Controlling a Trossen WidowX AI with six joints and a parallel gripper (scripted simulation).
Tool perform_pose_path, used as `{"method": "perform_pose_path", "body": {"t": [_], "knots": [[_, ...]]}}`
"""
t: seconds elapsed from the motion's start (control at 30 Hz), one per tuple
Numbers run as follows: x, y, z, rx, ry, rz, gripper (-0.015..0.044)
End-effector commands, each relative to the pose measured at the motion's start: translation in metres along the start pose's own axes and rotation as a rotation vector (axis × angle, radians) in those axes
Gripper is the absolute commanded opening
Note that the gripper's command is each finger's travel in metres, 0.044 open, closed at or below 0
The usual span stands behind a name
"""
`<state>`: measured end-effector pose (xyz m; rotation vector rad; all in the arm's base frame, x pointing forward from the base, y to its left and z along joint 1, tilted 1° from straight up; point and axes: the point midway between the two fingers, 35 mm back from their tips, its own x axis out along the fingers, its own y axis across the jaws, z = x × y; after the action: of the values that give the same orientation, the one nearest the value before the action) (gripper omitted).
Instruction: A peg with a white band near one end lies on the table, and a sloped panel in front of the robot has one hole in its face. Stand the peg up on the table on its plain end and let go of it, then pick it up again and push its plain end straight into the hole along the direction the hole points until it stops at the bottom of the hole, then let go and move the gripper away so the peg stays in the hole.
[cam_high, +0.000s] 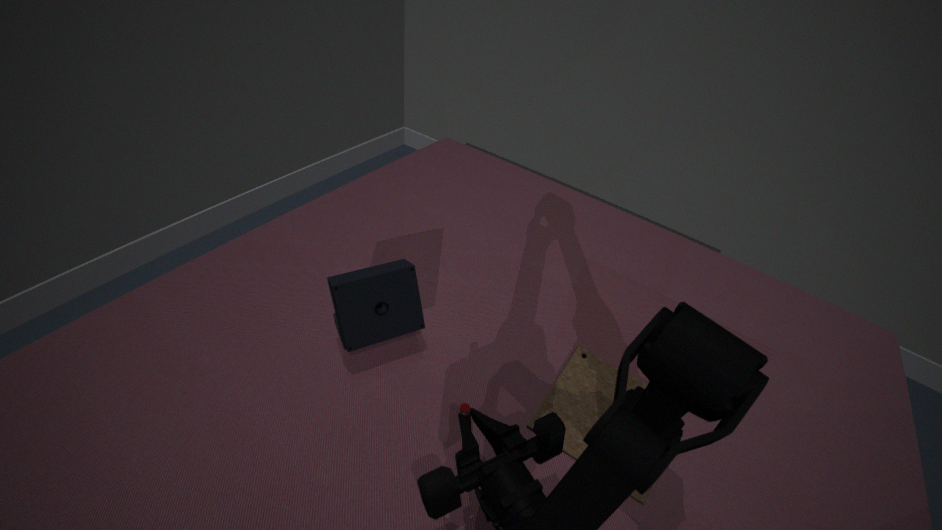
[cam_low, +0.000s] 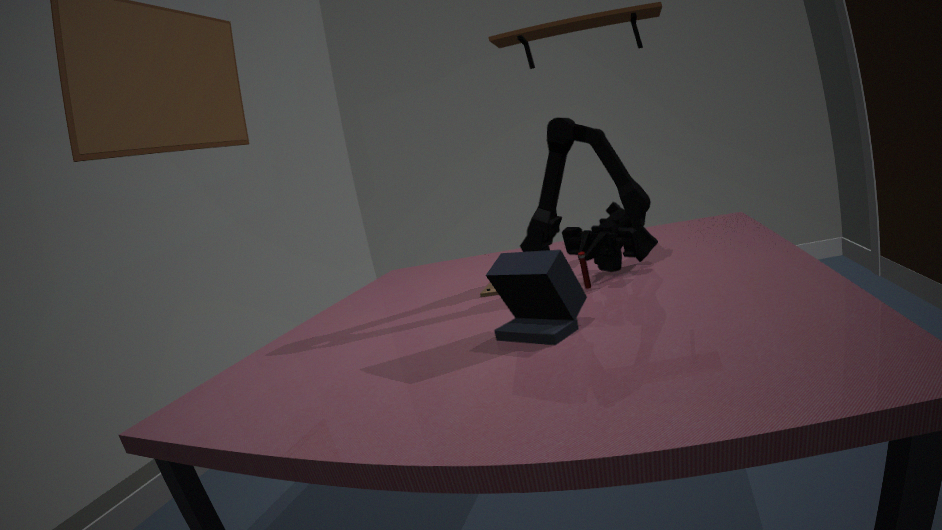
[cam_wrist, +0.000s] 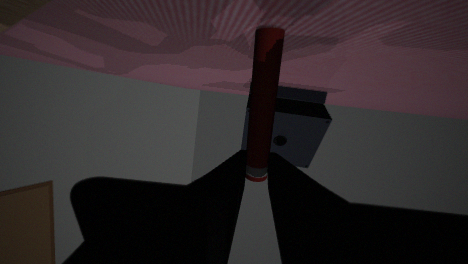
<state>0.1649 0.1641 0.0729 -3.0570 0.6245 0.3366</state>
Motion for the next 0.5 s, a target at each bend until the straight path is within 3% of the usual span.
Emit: {"method": "perform_pose_path", "body": {"t": [0.0,0.23,0.37,0.47], "knots": [[-0.0009,0.0005,0.0009,0.000,0.000,0.000,0.0049],[-0.0022,0.0006,0.0014,-0.003,0.003,-0.004,0.0049],[-0.0016,0.0000,0.0005,-0.004,0.004,-0.005,0.0130],[-0.0016,0.0000,0.0005,-0.004,0.004,-0.005,0.0130]]}}
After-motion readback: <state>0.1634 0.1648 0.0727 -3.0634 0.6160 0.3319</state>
